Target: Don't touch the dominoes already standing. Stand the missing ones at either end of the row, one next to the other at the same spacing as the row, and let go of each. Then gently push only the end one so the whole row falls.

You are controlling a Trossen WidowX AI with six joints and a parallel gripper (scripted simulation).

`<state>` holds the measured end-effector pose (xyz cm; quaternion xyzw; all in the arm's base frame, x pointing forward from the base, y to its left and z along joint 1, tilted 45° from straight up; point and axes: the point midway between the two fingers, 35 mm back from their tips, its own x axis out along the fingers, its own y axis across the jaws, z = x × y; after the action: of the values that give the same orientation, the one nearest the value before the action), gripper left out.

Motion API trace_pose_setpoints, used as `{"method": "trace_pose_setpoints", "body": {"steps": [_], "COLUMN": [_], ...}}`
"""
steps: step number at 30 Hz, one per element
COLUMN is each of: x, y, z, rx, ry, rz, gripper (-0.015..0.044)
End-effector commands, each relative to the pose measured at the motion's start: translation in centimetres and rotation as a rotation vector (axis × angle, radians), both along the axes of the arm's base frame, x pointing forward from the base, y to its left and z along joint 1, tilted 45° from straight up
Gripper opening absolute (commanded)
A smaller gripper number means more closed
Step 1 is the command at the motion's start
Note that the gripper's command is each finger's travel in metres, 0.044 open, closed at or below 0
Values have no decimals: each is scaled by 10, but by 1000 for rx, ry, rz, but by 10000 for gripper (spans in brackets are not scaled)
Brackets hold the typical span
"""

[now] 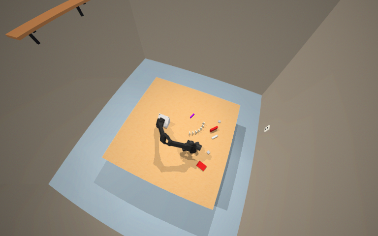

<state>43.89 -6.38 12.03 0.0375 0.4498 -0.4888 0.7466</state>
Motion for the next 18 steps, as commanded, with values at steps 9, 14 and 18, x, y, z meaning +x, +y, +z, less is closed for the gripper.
{"method": "trace_pose_setpoints", "body": {"steps": [9,14,18], "x": [0,0,0], "y": [1,1,1], "z": [-1,-1,-1], "rx": [-4,-4,-4], "ry": [1,1,1], "rz": [6,6,6], "gripper": [107,107,107]}}
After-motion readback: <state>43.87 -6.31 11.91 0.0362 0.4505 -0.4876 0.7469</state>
